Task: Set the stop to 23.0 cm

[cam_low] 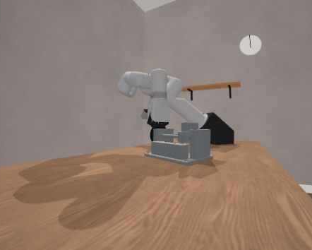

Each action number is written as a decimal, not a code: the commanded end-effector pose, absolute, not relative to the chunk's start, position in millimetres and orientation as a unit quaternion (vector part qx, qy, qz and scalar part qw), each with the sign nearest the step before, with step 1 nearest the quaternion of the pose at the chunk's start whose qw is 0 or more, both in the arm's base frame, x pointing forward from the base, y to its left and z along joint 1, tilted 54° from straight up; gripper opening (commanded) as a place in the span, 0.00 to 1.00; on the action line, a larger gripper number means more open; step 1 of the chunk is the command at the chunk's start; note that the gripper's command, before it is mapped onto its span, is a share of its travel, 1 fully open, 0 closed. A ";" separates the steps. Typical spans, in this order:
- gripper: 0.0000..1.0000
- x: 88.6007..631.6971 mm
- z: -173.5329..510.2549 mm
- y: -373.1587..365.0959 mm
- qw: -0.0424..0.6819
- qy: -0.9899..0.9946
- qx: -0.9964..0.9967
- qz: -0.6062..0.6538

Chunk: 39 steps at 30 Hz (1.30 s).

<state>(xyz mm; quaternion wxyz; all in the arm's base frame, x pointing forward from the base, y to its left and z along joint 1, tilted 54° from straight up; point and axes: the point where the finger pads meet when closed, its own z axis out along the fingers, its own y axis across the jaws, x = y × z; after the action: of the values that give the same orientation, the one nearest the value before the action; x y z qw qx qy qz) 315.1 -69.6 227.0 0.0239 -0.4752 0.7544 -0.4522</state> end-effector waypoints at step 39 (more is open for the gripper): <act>0.06 364.7 264.2 -86.1 0.024 0.754 -0.475 -0.453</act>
<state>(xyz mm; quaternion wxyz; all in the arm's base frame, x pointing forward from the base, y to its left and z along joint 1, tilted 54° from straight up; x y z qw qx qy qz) 364.6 -91.9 255.6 0.0233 -0.4740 0.7549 -0.4526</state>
